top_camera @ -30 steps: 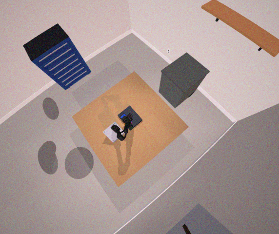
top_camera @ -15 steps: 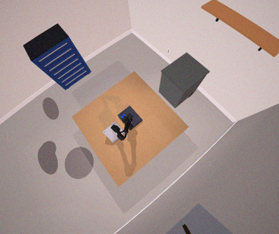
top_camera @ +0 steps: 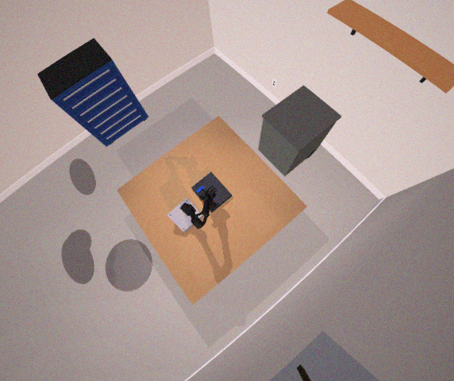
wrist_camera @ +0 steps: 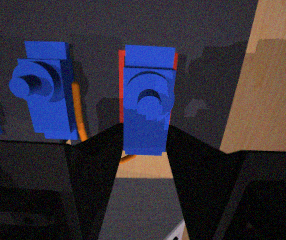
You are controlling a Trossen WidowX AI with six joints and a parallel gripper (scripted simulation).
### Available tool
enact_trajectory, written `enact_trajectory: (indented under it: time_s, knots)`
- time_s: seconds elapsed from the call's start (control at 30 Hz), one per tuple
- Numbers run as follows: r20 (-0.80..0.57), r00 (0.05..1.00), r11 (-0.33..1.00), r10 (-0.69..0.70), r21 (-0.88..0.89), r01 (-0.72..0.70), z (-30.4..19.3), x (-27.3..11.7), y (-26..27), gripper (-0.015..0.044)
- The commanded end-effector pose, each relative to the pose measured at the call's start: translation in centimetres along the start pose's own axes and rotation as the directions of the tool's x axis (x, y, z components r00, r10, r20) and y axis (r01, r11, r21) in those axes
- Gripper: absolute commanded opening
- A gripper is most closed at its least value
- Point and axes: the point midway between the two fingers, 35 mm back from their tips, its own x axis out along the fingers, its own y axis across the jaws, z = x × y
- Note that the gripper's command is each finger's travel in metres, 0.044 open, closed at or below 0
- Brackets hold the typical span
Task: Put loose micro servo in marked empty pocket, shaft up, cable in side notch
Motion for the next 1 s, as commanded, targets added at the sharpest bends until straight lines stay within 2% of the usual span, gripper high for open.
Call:
enact_trajectory:
  time_s: [0.0, 0.97]
  knots:
    - [-0.003, 1.000, 1.000, -0.001, -0.006, 0.001, -0.1, 0.4, 0.1, 0.0000]
    - [-0.004, 1.000, 1.000, -0.002, -0.006, 0.002, -0.1, 2.1, 0.1, 0.0000]
